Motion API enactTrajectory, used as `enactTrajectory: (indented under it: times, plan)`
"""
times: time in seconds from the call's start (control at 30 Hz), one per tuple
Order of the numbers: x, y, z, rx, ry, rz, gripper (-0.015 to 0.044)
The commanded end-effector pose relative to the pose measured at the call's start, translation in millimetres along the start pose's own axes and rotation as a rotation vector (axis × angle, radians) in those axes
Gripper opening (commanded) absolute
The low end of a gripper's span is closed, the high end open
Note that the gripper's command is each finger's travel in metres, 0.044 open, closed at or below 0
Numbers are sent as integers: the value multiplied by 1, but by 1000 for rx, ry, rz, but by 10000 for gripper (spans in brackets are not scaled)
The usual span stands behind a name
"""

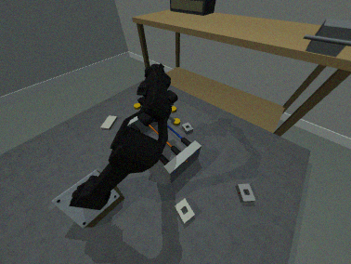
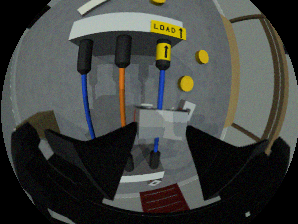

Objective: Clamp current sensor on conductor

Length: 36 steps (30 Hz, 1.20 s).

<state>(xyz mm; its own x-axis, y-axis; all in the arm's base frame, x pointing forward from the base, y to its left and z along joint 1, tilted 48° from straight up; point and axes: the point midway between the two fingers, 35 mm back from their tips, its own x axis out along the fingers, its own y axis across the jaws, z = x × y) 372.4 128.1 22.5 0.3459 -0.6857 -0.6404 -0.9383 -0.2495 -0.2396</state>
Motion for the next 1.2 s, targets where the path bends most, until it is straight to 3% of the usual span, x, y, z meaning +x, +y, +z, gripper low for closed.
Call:
enactTrajectory:
  times: [0.0, 0.93, 1.17]
  plan:
    - [6, -1, 0, -10, 4, -3, 0]
    - [51, -1, -2, -9, 7, -5, 0]
    - [47, -1, -1, -4, 2, -1, 0]
